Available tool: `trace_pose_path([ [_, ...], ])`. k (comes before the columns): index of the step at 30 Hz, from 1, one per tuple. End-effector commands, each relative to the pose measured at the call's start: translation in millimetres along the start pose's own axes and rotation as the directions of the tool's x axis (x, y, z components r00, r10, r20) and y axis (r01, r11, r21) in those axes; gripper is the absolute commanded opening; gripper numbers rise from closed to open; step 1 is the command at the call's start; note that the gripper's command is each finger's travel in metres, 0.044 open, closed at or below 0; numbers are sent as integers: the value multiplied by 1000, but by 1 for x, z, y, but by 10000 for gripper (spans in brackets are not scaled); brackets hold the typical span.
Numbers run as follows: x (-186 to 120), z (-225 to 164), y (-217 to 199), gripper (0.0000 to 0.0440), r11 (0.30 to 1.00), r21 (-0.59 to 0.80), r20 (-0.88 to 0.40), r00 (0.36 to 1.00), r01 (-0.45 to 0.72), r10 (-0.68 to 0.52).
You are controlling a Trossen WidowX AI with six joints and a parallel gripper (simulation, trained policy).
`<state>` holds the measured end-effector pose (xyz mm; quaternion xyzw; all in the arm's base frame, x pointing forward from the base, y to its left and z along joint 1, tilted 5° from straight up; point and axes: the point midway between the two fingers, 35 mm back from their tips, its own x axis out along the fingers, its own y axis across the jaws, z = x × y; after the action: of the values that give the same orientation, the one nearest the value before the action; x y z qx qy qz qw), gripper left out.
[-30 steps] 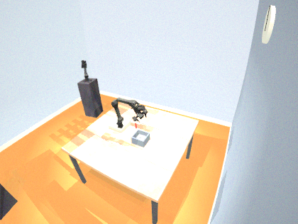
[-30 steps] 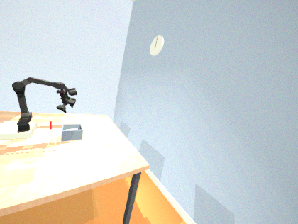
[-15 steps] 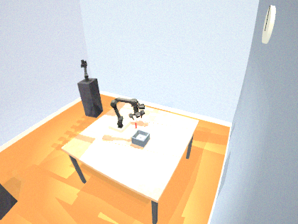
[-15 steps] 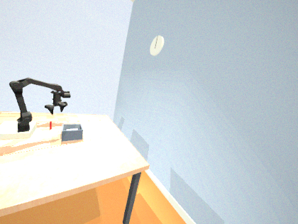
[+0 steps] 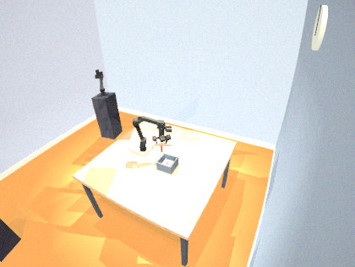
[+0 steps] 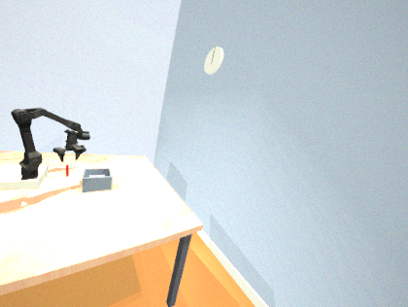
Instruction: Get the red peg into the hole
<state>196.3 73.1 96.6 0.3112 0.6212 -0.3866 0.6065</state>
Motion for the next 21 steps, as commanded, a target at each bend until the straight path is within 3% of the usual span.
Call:
trace_pose_path([
  [1,15,-2,1,440,1000,17,14,1000,11,-11],
  [14,73,-10,11,432,998,35,64,997,-43,41],
  [17,82,-13,9,394,998,41,66,997,-41,39],
  [21,91,-16,4,307,998,56,56,998,-26,23],
])
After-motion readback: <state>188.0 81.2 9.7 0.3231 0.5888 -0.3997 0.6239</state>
